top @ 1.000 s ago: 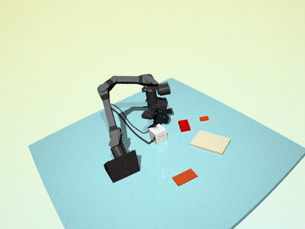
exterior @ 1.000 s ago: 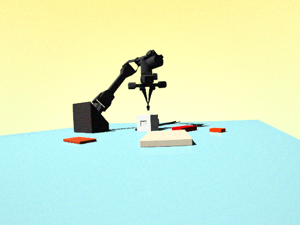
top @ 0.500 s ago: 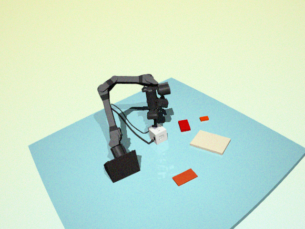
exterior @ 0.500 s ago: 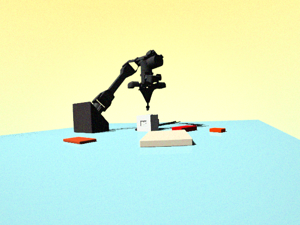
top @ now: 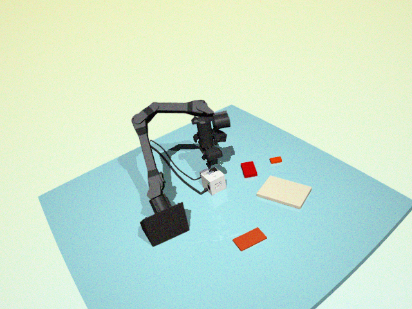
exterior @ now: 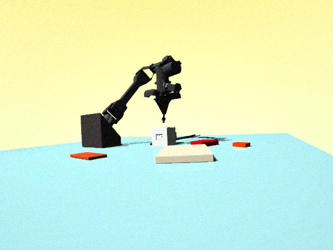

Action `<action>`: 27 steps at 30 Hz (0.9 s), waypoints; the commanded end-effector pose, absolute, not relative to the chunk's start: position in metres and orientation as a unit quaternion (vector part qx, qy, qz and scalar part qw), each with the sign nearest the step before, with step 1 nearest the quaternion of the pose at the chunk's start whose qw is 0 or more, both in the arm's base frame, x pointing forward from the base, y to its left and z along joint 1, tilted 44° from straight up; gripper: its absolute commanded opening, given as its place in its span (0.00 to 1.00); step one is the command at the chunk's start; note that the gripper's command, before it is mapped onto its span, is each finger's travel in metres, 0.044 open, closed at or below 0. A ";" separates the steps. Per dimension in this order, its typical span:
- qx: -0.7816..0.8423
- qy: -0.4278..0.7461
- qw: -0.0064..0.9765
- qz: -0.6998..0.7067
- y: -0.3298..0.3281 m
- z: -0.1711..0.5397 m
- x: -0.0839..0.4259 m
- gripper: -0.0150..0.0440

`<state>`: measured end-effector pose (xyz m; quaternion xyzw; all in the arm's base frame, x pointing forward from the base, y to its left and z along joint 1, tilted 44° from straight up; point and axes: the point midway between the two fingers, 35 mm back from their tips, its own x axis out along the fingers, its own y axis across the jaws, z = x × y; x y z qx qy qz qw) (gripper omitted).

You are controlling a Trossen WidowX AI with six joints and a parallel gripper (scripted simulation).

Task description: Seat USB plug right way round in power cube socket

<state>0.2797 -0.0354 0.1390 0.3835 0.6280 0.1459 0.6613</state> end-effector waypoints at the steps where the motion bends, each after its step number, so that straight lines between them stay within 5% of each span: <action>1: 0.347 0.619 0.681 0.180 -0.035 0.139 0.280 0.25; 27: 0.099 0.524 0.758 0.376 -0.035 0.139 0.280 0.25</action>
